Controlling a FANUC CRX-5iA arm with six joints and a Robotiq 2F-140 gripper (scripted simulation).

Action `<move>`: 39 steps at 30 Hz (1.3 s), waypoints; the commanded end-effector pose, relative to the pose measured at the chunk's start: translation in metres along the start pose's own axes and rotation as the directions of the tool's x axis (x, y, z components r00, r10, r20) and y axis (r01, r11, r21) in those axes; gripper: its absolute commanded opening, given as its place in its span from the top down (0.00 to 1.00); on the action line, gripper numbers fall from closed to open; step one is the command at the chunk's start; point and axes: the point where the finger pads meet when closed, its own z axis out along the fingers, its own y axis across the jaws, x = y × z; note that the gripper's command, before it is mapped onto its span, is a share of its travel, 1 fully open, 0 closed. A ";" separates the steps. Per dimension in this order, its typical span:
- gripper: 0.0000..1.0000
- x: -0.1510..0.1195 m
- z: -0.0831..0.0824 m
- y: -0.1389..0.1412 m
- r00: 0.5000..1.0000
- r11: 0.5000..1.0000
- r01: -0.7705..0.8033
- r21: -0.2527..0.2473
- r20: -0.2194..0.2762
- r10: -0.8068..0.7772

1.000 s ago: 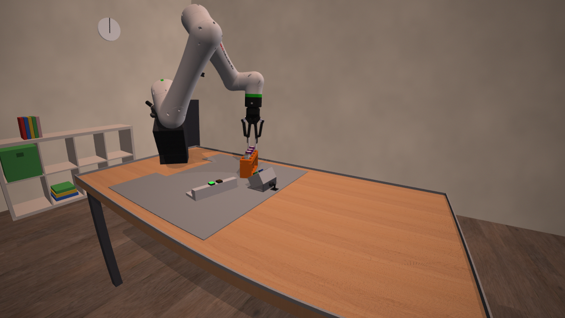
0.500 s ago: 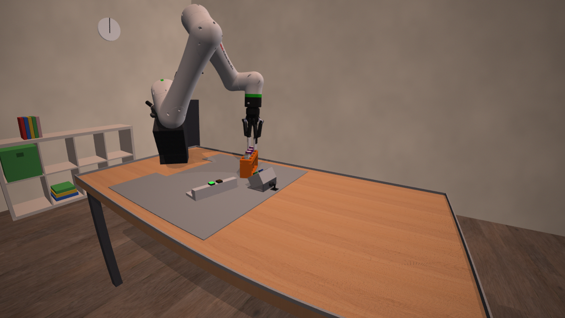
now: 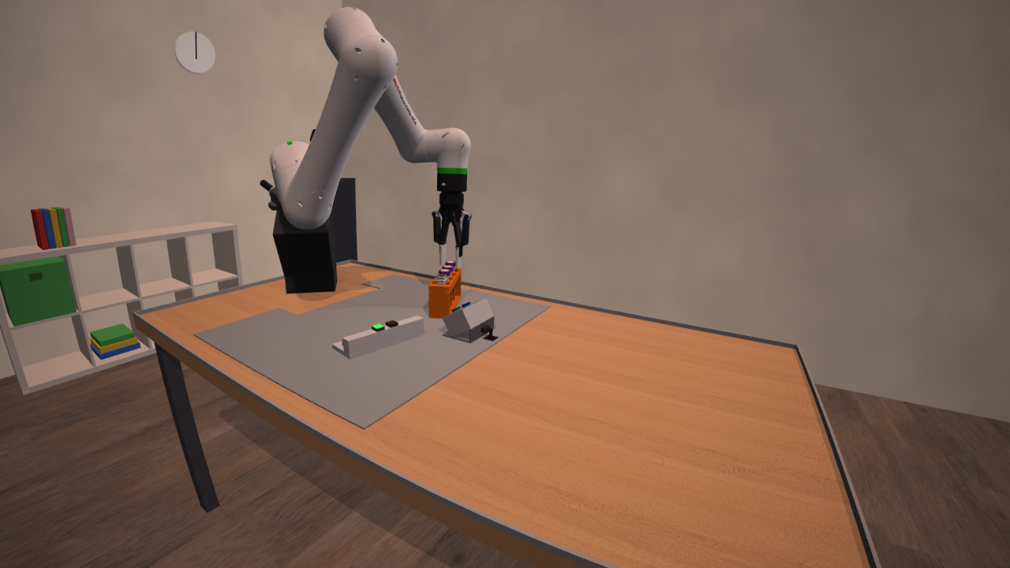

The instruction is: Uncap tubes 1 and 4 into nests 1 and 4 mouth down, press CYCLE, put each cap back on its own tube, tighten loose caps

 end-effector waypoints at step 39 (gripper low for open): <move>1.00 0.000 -0.001 0.000 0.613 0.613 0.790 0.000 0.000 -0.790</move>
